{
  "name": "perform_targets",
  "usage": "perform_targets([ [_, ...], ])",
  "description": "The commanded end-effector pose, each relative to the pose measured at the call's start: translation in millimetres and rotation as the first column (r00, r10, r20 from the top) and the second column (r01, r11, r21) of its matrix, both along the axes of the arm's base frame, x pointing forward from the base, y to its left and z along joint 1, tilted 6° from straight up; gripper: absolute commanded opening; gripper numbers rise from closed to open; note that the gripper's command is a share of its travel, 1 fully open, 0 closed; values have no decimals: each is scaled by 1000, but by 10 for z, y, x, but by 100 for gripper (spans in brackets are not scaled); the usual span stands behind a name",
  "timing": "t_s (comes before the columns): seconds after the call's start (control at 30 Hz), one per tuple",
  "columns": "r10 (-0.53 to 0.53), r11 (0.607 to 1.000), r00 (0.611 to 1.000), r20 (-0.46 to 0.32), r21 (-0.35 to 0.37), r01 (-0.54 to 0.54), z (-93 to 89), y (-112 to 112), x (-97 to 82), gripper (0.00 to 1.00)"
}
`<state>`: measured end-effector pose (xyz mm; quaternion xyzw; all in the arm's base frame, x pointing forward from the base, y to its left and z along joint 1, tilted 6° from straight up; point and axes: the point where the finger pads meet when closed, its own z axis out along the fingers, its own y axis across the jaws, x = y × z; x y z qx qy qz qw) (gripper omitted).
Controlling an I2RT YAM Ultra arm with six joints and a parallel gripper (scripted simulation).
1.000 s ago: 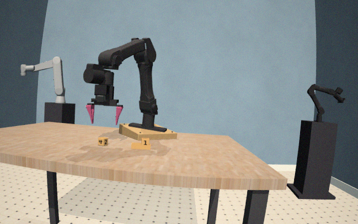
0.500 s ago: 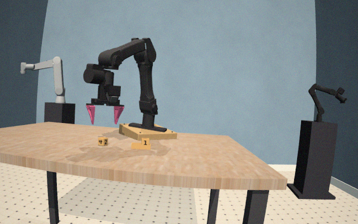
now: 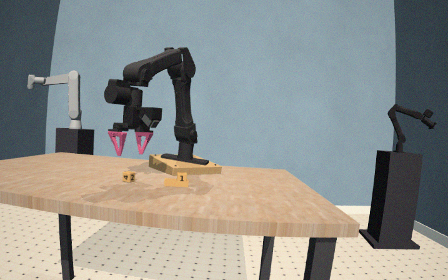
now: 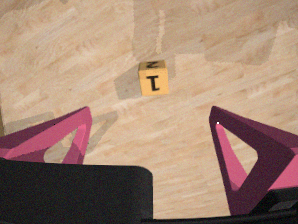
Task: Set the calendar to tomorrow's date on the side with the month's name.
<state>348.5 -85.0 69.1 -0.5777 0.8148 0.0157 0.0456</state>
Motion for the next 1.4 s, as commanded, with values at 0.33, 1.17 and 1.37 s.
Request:
perform_targets([
  [0.33, 101, 995, 993, 57, -24, -100, 181, -63, 49, 45],
  [1.17, 98, 995, 994, 57, -24, -97, 181, -63, 49, 45],
  [1.37, 98, 995, 994, 57, -24, -97, 181, -63, 49, 45],
])
